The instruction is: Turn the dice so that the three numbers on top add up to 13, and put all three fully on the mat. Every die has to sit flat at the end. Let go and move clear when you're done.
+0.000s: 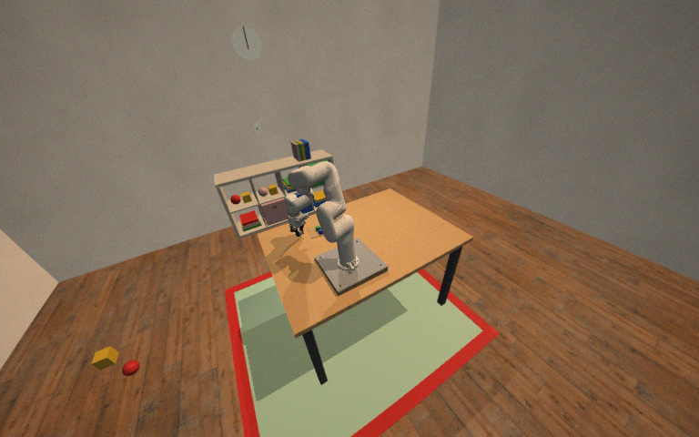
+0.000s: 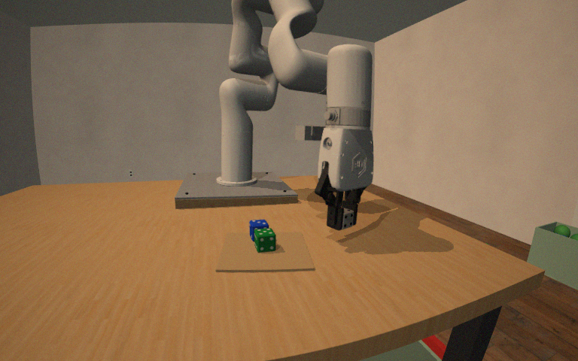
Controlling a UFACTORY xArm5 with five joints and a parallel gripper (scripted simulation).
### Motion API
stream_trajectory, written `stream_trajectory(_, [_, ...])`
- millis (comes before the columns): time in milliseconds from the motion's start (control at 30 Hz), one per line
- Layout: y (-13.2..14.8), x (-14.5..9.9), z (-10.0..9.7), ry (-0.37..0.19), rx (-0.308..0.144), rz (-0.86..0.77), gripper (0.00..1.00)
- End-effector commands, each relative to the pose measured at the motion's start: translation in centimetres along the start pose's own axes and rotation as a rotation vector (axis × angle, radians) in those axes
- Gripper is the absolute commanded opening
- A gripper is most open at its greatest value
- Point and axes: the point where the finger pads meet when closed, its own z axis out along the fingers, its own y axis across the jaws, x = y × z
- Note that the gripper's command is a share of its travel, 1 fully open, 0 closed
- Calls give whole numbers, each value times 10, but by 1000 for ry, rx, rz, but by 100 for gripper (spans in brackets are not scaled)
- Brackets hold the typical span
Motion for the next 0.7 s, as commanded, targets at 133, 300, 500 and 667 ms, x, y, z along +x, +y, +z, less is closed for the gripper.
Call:
stream_trajectory(133, [-1,-2,-58,-6,0,0,27])
stream_trajectory(300, [-1,-2,-73,-6,0,0,27])
stream_trajectory(500, [-1,-2,-73,-6,0,0,27])
stream_trajectory(667, [-2,-2,-73,-6,1,4,27])
